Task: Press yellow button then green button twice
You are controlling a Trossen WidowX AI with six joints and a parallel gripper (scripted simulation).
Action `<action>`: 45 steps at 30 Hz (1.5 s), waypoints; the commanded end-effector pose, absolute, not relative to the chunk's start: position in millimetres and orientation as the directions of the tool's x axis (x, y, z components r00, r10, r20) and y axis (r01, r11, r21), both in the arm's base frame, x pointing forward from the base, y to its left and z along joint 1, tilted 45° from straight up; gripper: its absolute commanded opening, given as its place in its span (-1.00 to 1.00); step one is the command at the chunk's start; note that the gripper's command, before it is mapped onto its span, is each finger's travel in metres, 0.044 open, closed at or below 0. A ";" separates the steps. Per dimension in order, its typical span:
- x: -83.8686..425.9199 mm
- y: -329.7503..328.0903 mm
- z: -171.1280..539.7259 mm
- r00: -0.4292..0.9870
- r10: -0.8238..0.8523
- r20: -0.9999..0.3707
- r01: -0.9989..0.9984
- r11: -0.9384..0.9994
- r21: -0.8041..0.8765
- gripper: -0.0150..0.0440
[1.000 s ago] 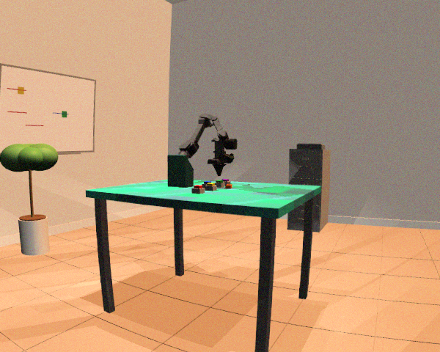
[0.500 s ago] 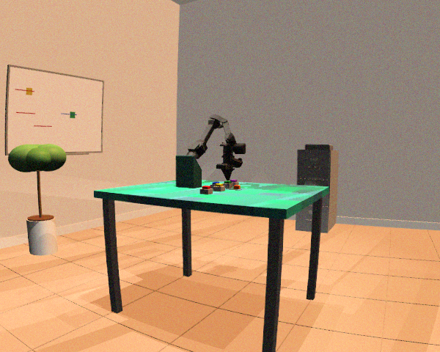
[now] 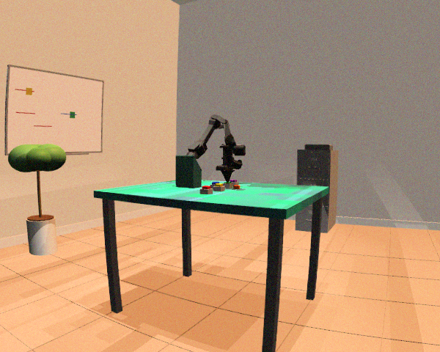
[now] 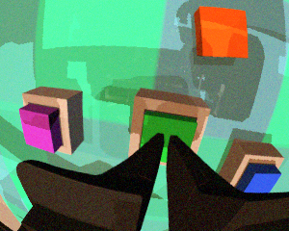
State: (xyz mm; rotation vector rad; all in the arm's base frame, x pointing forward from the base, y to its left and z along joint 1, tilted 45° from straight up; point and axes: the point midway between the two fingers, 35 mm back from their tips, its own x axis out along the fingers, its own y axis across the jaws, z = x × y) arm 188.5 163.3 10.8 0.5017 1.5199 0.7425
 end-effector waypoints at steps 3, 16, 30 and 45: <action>187.7 163.4 9.9 -0.099 0.703 -0.704 -0.117 0.694 0.710 -0.42; 191.3 140.5 32.6 -0.098 0.702 -0.705 -0.118 0.695 0.709 -0.42; 190.1 152.5 20.2 -0.098 0.702 -0.706 -0.118 0.696 0.708 -0.42; 187.7 163.4 9.9 -0.099 0.703 -0.704 -0.117 0.694 0.710 -0.42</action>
